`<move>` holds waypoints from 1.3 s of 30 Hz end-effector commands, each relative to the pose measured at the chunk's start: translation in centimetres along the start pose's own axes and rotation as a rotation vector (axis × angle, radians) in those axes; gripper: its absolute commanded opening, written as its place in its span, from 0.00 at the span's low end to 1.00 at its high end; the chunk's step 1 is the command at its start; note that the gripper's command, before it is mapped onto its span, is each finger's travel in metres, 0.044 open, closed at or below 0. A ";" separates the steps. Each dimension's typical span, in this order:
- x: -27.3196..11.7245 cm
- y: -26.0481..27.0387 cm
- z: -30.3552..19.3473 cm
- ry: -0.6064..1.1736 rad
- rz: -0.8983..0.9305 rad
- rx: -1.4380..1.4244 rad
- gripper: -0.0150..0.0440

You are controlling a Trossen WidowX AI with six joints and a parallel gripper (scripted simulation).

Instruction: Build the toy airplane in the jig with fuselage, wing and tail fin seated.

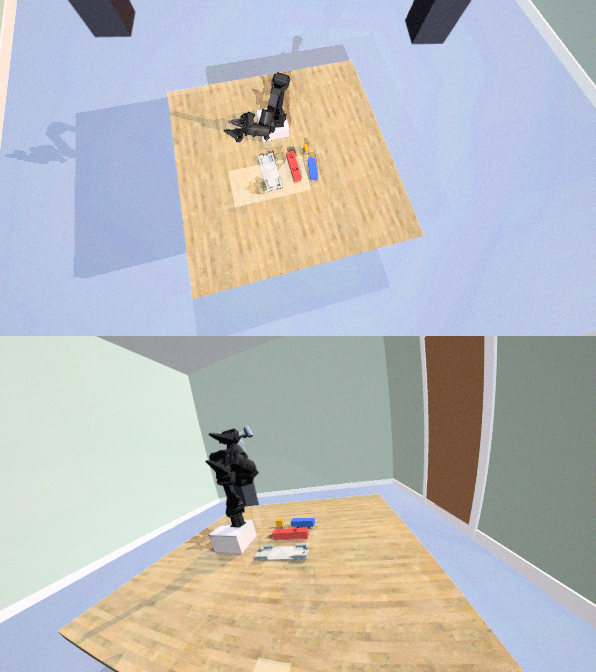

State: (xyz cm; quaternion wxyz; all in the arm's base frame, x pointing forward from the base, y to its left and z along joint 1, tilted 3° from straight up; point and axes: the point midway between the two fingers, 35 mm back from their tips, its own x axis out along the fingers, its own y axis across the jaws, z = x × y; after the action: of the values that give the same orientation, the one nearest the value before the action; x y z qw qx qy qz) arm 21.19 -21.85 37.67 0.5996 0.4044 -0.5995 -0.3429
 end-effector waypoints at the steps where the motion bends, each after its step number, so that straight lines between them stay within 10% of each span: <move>1: 0.0 0.0 0.0 0.000 0.000 0.000 0.98; 20: -14.2 -8.6 -18.5 1.077 -0.032 -0.920 1.00; 39: -34.0 -14.6 -14.1 2.150 0.143 -1.493 1.00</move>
State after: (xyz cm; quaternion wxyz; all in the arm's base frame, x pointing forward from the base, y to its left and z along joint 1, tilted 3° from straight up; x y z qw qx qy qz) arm 38.50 -1.76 13.82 0.9223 0.0917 0.3323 -0.1748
